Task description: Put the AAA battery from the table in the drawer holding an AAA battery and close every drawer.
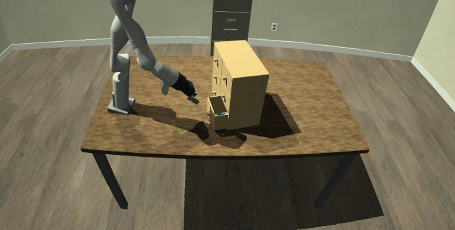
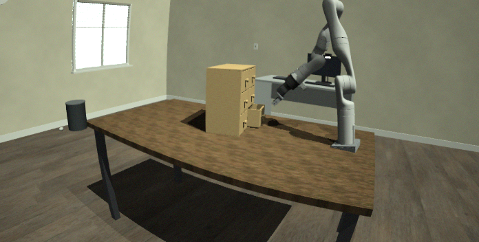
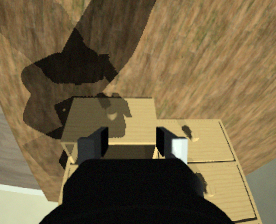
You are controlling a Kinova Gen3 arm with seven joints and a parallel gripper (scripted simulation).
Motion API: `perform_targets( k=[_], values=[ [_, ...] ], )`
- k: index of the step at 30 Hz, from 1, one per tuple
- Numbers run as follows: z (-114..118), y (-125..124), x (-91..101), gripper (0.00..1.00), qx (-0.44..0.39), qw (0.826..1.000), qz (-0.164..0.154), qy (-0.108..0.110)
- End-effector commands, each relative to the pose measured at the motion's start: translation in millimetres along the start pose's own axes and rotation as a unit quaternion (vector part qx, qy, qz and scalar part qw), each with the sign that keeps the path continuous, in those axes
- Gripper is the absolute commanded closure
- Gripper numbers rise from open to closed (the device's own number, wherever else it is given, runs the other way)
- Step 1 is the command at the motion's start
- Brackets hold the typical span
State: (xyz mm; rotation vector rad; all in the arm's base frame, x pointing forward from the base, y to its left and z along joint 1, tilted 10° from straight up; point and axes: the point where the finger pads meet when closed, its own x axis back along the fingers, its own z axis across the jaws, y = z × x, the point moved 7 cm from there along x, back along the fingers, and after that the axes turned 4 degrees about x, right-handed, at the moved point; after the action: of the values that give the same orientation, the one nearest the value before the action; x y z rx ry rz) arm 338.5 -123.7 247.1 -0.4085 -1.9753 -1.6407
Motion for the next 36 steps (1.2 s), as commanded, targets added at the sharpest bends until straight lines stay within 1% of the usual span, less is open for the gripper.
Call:
perform_targets(
  k=[1, 7, 12, 36],
  values=[
    [-5, -7, 9.7, 0.00, -0.004, 1.000, 0.002, -0.009],
    [-4, -17, 21.4, 0.00, -0.004, 1.000, 0.002, -0.009],
    [-3, -20, 25.4, 0.00, -0.004, 1.000, 0.002, -0.009],
    [-3, -23, 28.8, 0.00, -0.004, 1.000, 0.002, -0.009]
  ],
)
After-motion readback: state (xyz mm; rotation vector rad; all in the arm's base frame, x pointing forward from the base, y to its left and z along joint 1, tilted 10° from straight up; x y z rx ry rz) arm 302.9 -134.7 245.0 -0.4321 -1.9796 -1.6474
